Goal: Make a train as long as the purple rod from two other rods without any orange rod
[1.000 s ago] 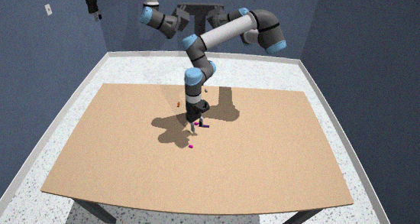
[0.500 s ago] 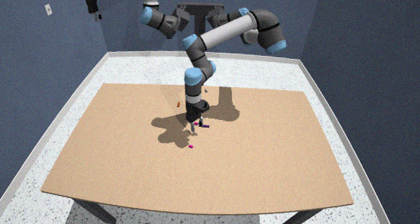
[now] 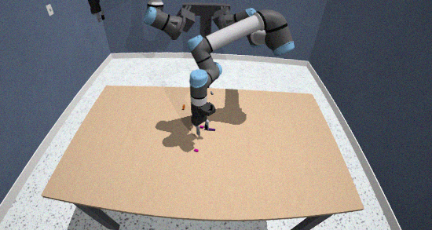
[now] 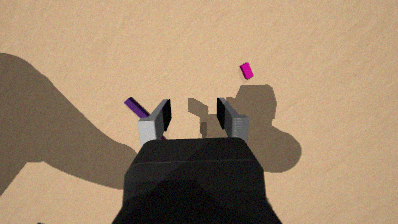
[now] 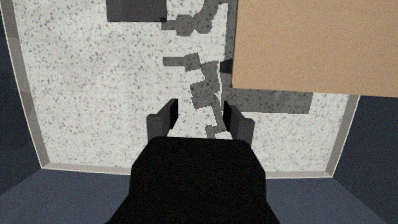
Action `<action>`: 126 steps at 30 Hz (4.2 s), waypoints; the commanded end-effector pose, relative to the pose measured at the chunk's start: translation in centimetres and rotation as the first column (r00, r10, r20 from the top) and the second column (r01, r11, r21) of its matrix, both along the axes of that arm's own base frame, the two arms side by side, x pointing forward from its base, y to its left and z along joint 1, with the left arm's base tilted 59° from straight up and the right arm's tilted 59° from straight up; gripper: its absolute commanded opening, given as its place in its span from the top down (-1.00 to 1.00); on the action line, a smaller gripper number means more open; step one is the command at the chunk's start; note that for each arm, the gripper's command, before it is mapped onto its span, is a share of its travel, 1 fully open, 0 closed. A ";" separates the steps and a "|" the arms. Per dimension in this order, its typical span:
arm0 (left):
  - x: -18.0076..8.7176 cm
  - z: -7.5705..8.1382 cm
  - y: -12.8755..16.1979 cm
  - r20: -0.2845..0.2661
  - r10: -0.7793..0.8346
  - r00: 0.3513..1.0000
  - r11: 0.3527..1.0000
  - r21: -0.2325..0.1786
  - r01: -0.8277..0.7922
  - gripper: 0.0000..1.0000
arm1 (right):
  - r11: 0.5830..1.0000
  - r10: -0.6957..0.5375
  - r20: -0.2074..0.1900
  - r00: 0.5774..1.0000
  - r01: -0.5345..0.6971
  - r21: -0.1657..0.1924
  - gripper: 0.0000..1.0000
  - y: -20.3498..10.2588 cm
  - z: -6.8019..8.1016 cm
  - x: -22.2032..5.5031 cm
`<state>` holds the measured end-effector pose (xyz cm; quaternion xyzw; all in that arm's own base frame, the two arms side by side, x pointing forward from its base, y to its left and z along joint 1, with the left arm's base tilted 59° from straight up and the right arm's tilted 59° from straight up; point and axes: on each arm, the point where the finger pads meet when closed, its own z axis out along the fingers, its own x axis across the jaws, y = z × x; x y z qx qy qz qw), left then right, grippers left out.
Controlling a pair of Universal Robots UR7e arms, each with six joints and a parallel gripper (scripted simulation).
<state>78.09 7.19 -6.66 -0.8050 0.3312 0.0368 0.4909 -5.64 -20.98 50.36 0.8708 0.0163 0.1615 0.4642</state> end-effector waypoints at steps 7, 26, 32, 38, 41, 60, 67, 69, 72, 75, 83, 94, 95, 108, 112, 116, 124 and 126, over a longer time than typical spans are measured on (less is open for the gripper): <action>0.0 0.1 -0.1 0.001 -0.001 1.000 1.000 0.000 0.001 -1.00 | 1.000 0.000 0.000 1.000 0.000 -0.001 -1.00 0.0 0.1 0.0; 0.0 0.1 -0.1 0.001 -0.001 1.000 1.000 0.000 0.001 -1.00 | 1.000 0.000 0.000 1.000 0.000 -0.001 -1.00 0.0 0.1 0.0; 0.0 0.1 -0.1 0.001 -0.001 1.000 1.000 0.000 0.001 -1.00 | 1.000 0.000 0.000 1.000 0.000 -0.001 -1.00 0.0 0.1 0.0; 0.0 0.0 -0.1 -0.008 -0.007 1.000 1.000 0.002 0.007 -1.00 | 1.000 0.000 0.000 1.000 0.000 -0.001 -1.00 0.0 0.1 0.0; -0.1 -0.2 -0.2 -0.023 -0.016 1.000 1.000 0.007 0.016 -1.00 | 1.000 0.000 0.000 1.000 0.000 -0.001 -1.00 0.0 0.1 0.0; -1.9 -3.0 -1.4 -0.332 -0.189 0.924 0.972 0.068 0.223 -1.00 | 1.000 0.000 0.000 1.000 0.000 -0.001 -1.00 0.0 0.1 0.0; -2.9 -4.4 -2.0 -0.477 -0.254 0.842 0.942 0.074 0.326 -1.00 | 1.000 0.000 0.000 1.000 0.000 -0.001 -1.00 0.0 0.1 0.0; -3.3 -4.8 -2.2 -0.521 -0.272 0.809 0.931 0.072 0.359 -1.00 | 1.000 0.000 0.000 1.000 0.000 -0.001 -1.00 0.0 0.1 0.0; -3.8 -5.5 -2.4 -0.587 -0.296 0.753 0.910 0.065 0.409 -1.00 | 1.000 0.000 0.000 1.000 0.000 -0.001 -1.00 0.0 0.1 0.0; -4.4 -6.2 -2.7 -0.649 -0.316 0.692 0.888 0.055 0.456 -1.00 | 1.000 0.000 0.000 1.000 0.000 -0.001 -1.00 0.0 0.1 0.0; -6.0 -7.8 -3.2 -0.779 -0.344 0.524 0.827 0.013 0.562 -1.00 | 1.000 0.000 0.000 1.000 0.000 -0.001 -1.00 0.0 0.1 0.0; -8.6 -10.1 -3.8 -0.914 -0.333 0.231 0.720 -0.088 0.688 -1.00 | 1.000 0.000 0.000 1.000 0.000 -0.001 -1.00 0.0 0.1 0.0; -8.8 -10.3 -3.9 -0.922 -0.329 0.203 0.710 -0.100 0.697 -1.00 | 1.000 0.000 0.000 1.000 0.000 -0.001 -1.00 0.0 0.1 0.0; -12.0 -12.5 -4.2 -0.961 -0.239 -0.141 0.585 -0.258 0.769 -1.00 | 1.000 0.000 0.000 1.000 0.000 -0.001 -1.00 0.0 0.1 0.0; -13.2 -13.2 -4.2 -0.948 -0.195 -0.251 0.545 -0.317 0.776 -1.00 | 1.000 0.000 0.000 1.000 0.000 -0.001 -1.00 0.0 0.1 0.0; -13.8 -13.5 -4.2 -0.937 -0.168 -0.308 0.525 -0.349 0.776 -1.00 | 1.000 0.000 0.000 1.000 0.000 -0.001 -1.00 0.0 0.1 0.0; -15.9 -14.5 -4.2 -0.871 -0.067 -0.486 0.460 -0.459 0.760 -1.00 | 1.000 0.000 0.000 1.000 0.000 -0.001 -1.00 0.0 0.1 0.0; -16.3 -14.7 -4.1 -0.856 -0.047 -0.514 0.450 -0.478 0.754 -1.00 | 1.000 0.000 0.000 1.000 0.000 -0.001 -1.00 0.0 0.1 0.0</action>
